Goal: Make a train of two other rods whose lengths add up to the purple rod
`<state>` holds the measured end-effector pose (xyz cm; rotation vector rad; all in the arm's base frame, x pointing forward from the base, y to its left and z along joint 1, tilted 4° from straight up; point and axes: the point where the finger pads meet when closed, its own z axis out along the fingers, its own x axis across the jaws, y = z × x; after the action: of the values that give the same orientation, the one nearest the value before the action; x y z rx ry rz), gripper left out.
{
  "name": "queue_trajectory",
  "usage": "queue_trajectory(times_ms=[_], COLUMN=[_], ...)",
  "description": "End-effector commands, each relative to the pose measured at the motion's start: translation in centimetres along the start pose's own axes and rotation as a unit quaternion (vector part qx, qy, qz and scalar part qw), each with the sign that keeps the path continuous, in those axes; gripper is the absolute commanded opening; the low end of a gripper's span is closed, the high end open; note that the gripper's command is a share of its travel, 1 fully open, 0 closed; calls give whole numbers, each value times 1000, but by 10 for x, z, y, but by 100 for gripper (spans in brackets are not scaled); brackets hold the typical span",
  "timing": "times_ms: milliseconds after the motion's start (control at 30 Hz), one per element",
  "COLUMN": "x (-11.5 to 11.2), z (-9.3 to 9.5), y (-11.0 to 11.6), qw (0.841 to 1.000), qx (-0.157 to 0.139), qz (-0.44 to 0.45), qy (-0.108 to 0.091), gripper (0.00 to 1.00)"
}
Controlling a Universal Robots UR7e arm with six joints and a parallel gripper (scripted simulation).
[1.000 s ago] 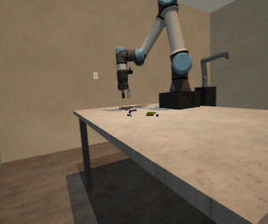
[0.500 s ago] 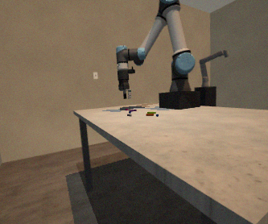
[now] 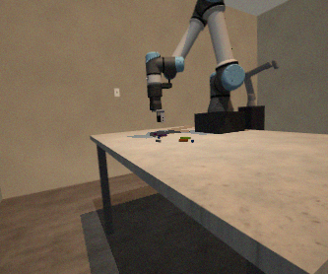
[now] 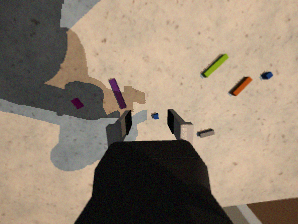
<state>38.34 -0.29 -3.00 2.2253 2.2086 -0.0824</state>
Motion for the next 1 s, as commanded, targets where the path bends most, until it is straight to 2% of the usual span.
queue_trajectory(times_ms=[0,267,333,733,967], x=[35,92,92,154,169], z=[2,7,7,12,14], y=[-1,-10,-10,-26,-31], qw=[998,984,984,955,945], qx=[1,1,1,1,0], qz=[68,176,176,297,327], qy=[-5,-5,-5,-6,-6], gripper=[100,100,100,100,100])
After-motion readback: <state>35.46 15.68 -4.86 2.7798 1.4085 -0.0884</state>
